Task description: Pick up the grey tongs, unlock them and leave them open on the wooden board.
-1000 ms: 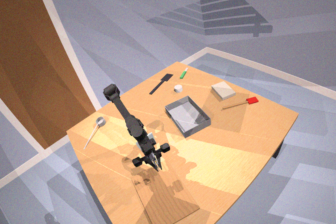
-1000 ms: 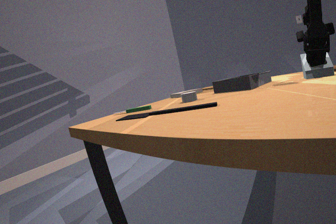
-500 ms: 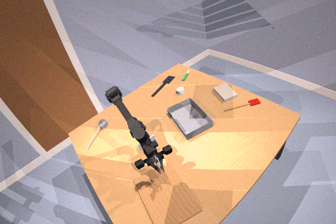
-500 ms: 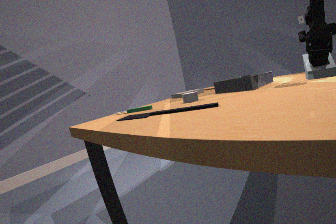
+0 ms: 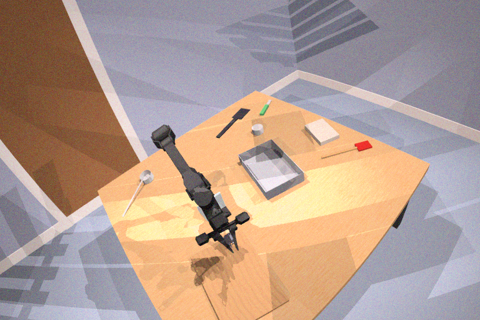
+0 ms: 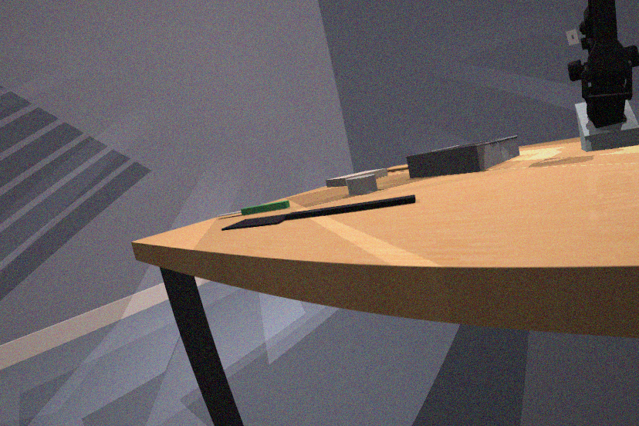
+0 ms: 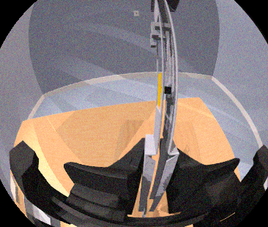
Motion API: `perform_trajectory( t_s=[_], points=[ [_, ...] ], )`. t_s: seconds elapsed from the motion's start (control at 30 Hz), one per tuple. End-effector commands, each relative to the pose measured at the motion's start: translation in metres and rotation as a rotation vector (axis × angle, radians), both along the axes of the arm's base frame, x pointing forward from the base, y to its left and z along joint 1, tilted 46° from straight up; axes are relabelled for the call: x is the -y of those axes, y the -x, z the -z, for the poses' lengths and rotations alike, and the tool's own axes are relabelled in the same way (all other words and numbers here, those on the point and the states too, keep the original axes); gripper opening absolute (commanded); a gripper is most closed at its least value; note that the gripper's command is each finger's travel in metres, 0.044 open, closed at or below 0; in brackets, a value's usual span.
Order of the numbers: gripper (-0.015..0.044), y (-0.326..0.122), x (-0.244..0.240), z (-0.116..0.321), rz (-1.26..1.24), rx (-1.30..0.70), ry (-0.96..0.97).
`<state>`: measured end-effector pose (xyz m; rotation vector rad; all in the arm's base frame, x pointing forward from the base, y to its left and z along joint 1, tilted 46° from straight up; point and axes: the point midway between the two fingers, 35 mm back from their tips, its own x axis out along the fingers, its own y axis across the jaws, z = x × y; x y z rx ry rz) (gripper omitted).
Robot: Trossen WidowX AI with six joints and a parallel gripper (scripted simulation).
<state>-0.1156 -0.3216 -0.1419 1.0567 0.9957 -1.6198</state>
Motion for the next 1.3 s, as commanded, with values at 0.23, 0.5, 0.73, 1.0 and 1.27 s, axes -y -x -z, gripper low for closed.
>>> perform_trajectory(
  t_s=[0.23, 0.5, 0.73, 1.0, 1.27],
  points=[
    [-0.015, 0.004, 0.011, 0.014, 0.021, 0.037, -0.105],
    [-0.015, 0.005, 0.015, 0.023, 0.034, 0.063, -0.192],
    [-0.015, 0.006, 0.018, 0.029, 0.046, 0.085, -0.269],
    [-0.015, 0.007, 0.019, 0.034, 0.059, 0.109, -0.357],
    [-0.015, 0.008, 0.02, 0.037, 0.073, 0.132, -0.445]
  ],
)
